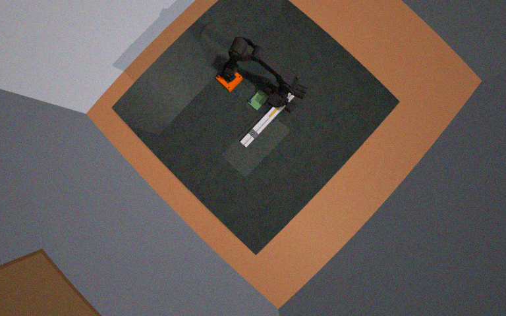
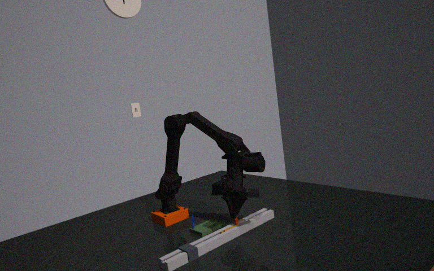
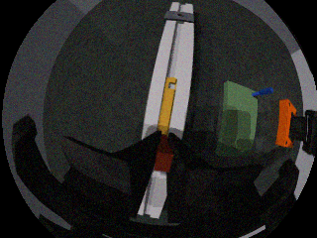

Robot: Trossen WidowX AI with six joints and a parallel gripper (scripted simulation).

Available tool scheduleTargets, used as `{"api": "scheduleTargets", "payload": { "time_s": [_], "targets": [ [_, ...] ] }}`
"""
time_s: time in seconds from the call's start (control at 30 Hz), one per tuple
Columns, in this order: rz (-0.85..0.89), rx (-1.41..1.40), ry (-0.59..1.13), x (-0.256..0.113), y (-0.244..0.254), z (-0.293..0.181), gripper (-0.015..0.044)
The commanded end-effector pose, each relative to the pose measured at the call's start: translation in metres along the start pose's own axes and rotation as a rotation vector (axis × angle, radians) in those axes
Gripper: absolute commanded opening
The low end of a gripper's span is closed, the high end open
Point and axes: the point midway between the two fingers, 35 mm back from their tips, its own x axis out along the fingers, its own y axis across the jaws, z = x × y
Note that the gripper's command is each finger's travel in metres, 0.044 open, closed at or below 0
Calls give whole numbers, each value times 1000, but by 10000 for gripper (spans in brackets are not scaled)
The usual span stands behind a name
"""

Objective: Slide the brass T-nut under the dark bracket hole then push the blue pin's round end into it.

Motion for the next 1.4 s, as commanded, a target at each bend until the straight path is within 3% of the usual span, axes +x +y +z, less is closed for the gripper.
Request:
{"api": "scheduleTargets", "payload": {
  "time_s": [0.0, 1.37],
  "targets": [
    [-11, -7, 5, 0, 1, -1, -150],
    [-79, -28, 0, 1, 6, -1, -150]
  ]
}}
